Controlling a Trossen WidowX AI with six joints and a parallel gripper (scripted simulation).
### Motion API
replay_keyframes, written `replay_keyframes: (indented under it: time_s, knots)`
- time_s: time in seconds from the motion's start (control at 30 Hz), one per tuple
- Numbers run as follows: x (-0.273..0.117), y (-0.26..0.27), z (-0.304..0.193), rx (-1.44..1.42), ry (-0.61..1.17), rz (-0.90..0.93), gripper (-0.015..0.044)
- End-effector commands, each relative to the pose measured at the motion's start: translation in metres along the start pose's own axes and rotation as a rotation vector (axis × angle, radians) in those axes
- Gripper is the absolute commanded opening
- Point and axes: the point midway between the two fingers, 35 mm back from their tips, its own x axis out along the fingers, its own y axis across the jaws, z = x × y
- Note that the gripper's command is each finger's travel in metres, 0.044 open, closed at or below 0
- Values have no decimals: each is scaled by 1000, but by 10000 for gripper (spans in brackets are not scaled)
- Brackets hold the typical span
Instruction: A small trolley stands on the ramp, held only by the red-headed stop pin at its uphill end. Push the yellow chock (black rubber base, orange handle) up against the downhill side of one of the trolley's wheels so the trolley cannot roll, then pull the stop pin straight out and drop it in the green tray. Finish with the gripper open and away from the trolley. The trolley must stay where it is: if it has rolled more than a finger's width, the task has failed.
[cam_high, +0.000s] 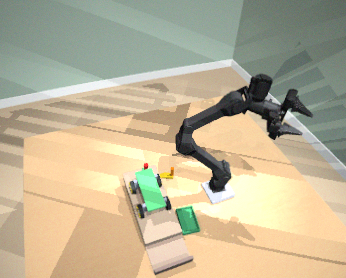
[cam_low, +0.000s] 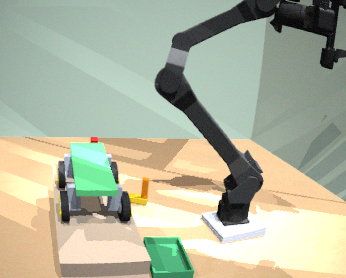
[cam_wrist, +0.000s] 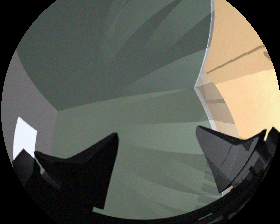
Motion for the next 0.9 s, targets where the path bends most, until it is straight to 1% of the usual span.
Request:
replay_keyframes:
  time_s: [0.0,0.23,0.57,0.87]
  knots:
    - [0,0,1,-4,-4,-1,374]
    - [13,-12,31,-167,-138,-61,190]
    - [22,-31,83,-400,-326,-205,190]
    - [19,-50,132,-578,-463,-380,190]
